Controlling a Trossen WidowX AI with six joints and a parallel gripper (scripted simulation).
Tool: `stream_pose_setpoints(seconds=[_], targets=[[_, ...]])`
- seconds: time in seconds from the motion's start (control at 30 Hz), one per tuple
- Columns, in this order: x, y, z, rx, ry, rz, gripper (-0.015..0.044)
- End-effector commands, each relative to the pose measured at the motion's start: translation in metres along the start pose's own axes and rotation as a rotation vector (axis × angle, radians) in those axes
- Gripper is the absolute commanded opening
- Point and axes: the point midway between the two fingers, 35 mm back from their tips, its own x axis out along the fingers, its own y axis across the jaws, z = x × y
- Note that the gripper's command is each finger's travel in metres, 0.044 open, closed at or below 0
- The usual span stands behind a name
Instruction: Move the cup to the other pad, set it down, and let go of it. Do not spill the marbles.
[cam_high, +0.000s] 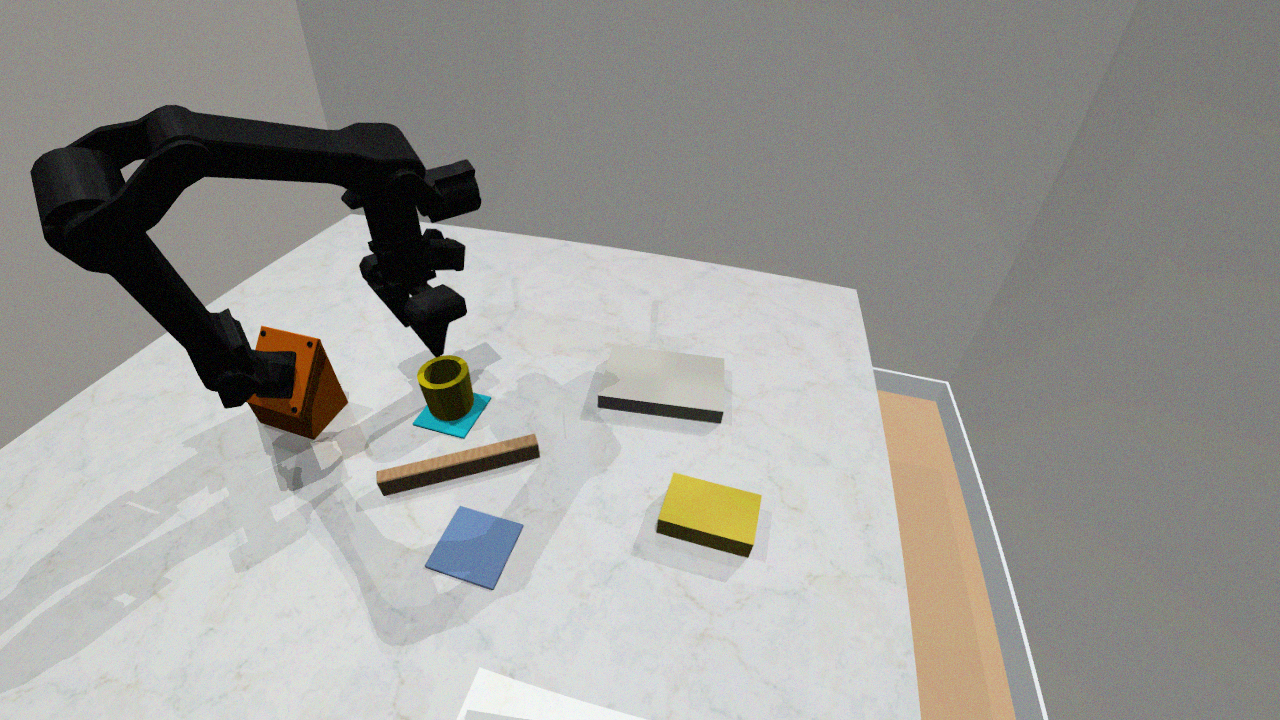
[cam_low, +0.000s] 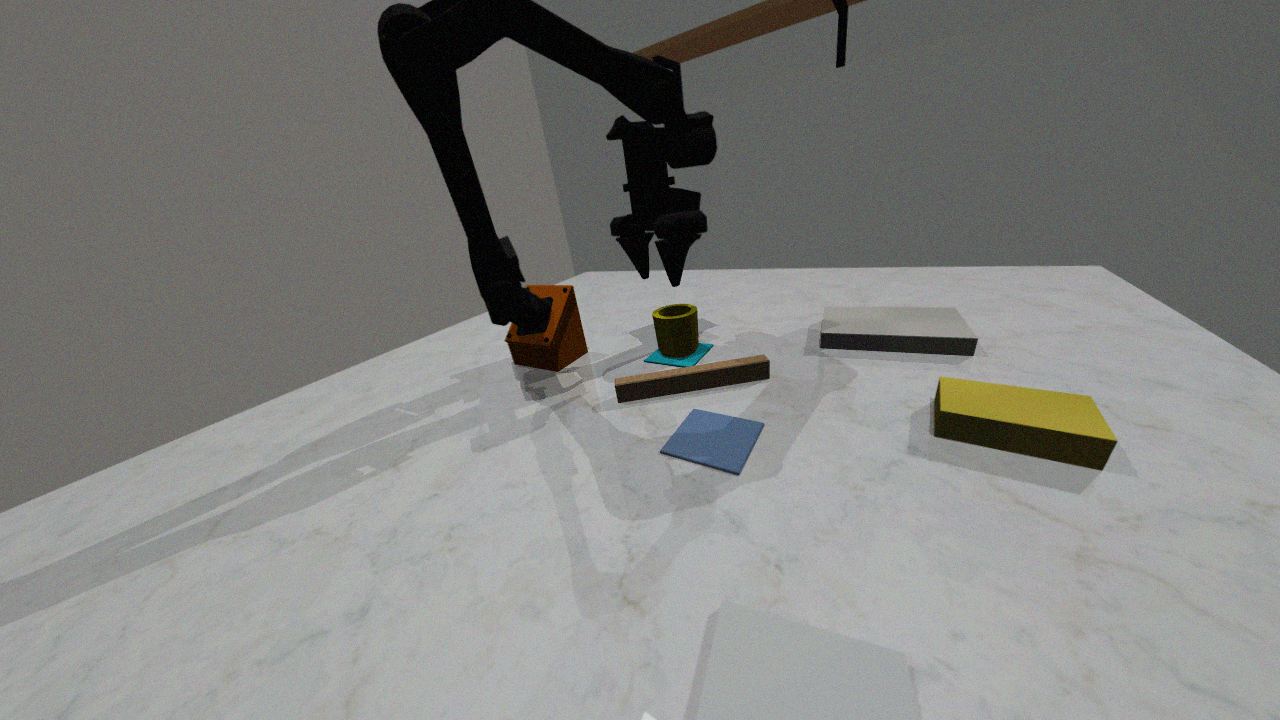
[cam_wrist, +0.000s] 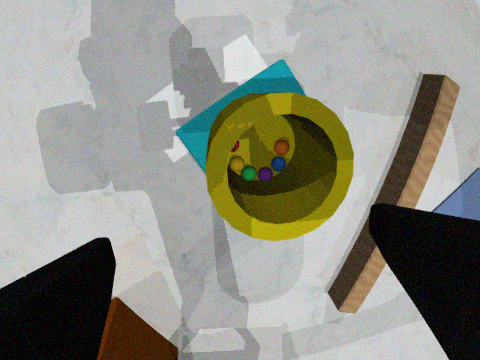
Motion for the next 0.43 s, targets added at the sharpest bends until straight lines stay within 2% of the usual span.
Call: stream_pose_setpoints(seconds=[0.0,0.2,0.4], targets=[[-0.019,0.000,0.001,0.009,-0.011,0.005,0.0440],[-0.036,-0.001,-0.001,0.010,-0.012,0.006,0.0440],[-0.032,-0.001,-0.001,0.004,-0.009,0.001,0.0440]])
